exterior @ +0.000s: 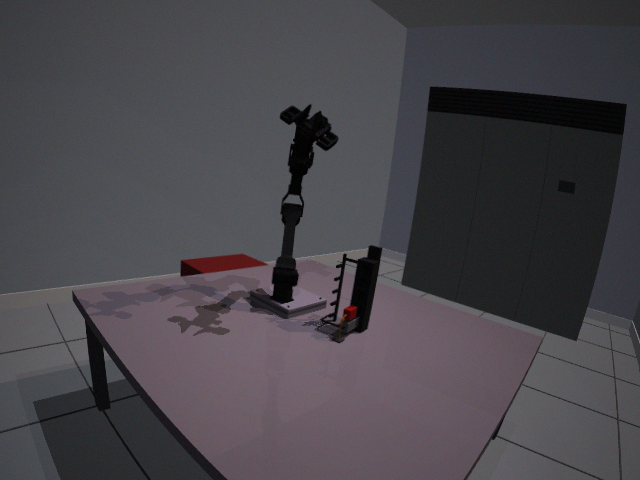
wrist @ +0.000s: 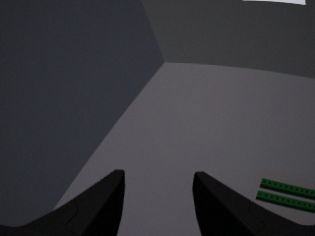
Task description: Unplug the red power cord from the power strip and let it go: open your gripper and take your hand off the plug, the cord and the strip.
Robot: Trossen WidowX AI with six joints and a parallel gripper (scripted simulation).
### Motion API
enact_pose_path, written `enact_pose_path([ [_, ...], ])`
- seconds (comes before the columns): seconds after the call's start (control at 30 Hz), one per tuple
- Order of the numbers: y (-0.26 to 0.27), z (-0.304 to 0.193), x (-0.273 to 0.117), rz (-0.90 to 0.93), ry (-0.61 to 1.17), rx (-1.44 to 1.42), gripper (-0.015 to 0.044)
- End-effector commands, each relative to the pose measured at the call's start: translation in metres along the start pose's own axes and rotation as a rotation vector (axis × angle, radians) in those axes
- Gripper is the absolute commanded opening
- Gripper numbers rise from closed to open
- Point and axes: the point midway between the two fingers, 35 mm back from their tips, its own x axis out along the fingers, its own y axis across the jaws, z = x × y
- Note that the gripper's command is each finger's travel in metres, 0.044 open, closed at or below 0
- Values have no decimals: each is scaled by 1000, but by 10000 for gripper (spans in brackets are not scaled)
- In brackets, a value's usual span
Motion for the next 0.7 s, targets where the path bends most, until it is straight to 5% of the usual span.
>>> enact_pose_path([
  [0.0,52,-54,19,144,169,236,160],
  [0.37,186,-140,9,440,580,629,160],
  [0.67,298,-200,-52,529,1135,945,160],
])
